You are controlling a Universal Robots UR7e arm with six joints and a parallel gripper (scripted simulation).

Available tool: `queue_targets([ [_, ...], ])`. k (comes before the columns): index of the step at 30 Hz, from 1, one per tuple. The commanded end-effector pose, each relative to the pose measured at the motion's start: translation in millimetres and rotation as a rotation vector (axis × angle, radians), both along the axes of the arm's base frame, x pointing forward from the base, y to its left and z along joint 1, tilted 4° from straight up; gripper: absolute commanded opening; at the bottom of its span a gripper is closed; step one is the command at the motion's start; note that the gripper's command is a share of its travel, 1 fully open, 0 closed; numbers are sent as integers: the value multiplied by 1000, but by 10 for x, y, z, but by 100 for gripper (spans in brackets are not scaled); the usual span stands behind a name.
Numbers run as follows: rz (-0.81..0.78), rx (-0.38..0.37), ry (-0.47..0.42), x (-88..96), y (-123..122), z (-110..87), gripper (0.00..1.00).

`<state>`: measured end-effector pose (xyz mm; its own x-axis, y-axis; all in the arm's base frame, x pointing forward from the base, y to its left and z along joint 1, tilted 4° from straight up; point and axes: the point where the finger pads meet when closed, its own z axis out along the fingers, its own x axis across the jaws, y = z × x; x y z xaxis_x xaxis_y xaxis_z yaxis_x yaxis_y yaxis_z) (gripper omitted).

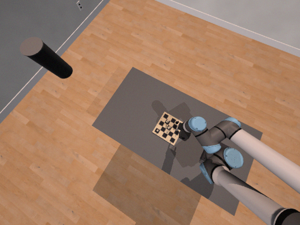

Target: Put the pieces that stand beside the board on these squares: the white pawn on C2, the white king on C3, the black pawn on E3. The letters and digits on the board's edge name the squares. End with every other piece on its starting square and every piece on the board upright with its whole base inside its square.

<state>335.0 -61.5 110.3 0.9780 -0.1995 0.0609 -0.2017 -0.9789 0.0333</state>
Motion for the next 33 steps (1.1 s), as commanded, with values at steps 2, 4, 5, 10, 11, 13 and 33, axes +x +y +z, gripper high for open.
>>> queue_targets([
  [2,0,-1,-1,0,1,84,100],
  [4,0,-1,-1,-2,2,115,100],
  [5,0,-1,-1,-2,2,115,100],
  [10,0,-1,-1,-13,12,325,100],
  [11,0,-1,-1,-16,14,374,100],
  [13,0,-1,-1,-21,19,473,100],
  [33,0,-1,-1,-39,33,786,100],
])
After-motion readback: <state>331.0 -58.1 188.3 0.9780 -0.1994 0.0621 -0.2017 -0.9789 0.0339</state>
